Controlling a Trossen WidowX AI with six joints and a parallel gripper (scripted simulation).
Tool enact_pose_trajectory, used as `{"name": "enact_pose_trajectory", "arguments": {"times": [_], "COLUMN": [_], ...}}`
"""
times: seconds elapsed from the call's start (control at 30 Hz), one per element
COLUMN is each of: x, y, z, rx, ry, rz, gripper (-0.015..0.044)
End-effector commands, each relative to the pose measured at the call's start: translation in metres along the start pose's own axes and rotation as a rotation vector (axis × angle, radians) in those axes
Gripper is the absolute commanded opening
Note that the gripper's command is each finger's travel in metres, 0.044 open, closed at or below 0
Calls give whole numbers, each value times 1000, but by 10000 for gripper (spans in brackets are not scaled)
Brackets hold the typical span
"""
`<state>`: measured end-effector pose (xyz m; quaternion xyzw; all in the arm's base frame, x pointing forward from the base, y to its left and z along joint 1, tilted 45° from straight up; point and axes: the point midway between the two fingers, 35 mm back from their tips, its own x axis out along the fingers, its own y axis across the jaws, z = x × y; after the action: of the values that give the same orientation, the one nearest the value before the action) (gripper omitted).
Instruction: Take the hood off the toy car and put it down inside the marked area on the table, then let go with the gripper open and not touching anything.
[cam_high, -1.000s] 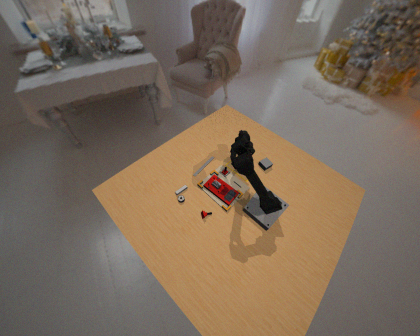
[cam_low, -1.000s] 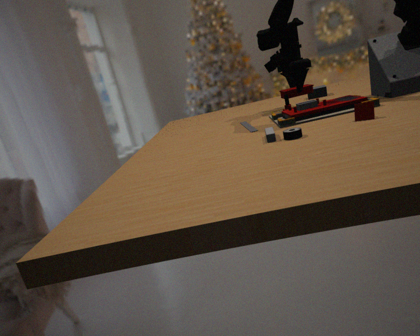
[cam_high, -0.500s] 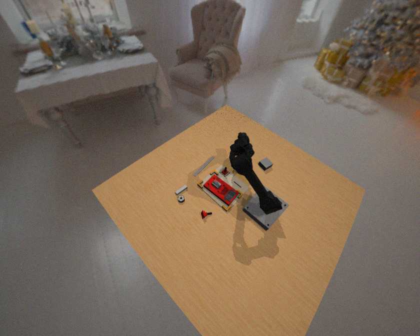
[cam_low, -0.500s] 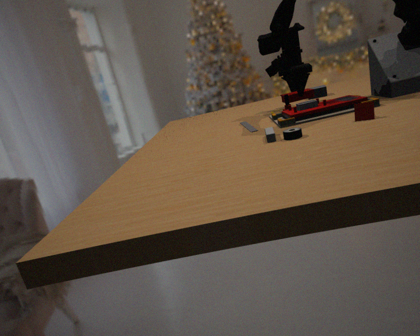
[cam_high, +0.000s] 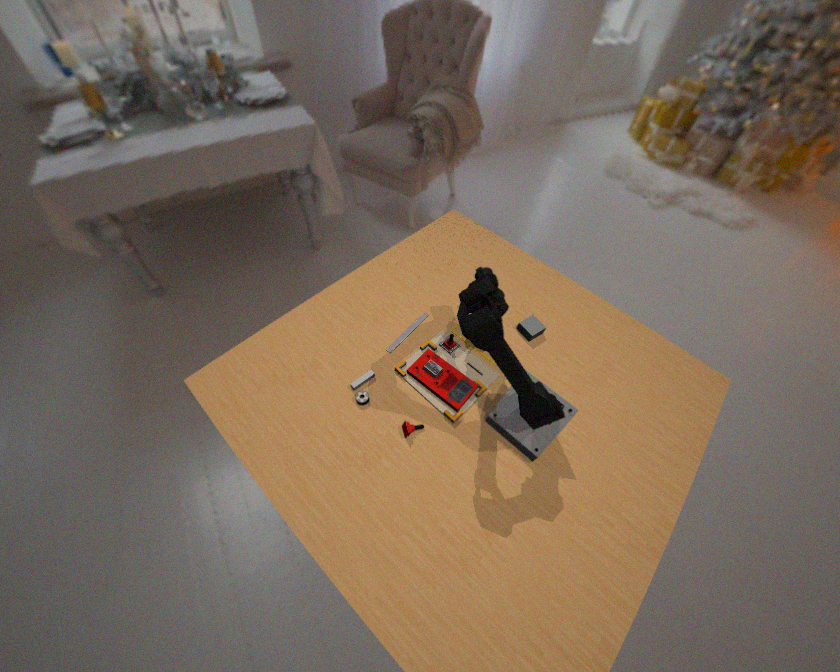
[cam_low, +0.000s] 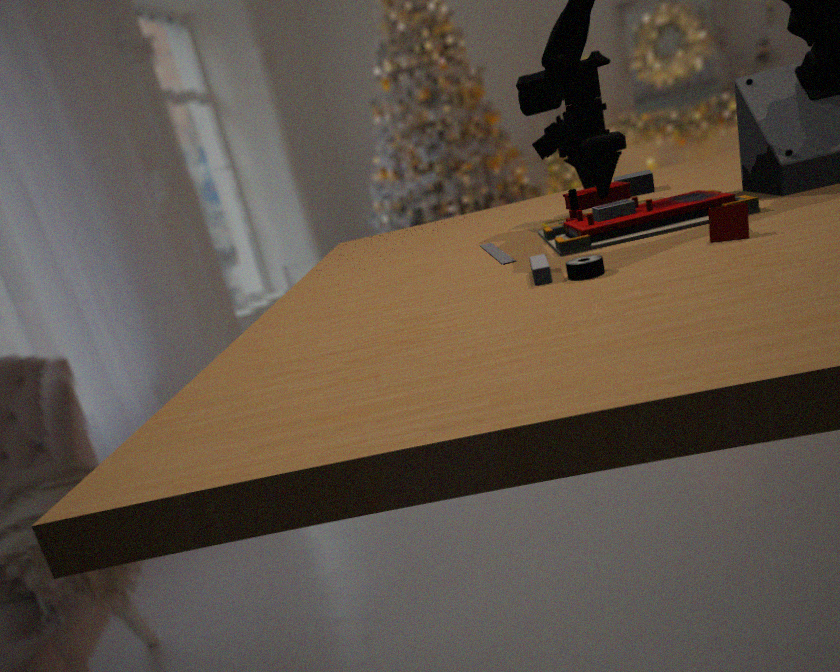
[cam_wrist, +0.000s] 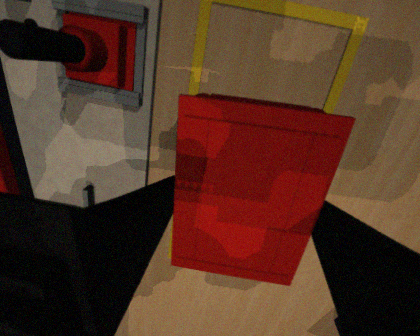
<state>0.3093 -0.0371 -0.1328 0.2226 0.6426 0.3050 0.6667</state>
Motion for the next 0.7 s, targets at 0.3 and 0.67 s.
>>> {"name": "enact_pose_trajectory", "arguments": {"times": [0.3,0.67], "x": [7,13], "y": [0,1], "z": [0,0], "rx": [6,6], "ry": [-2,-2], "rz": [4,4], "gripper": [0,0]}}
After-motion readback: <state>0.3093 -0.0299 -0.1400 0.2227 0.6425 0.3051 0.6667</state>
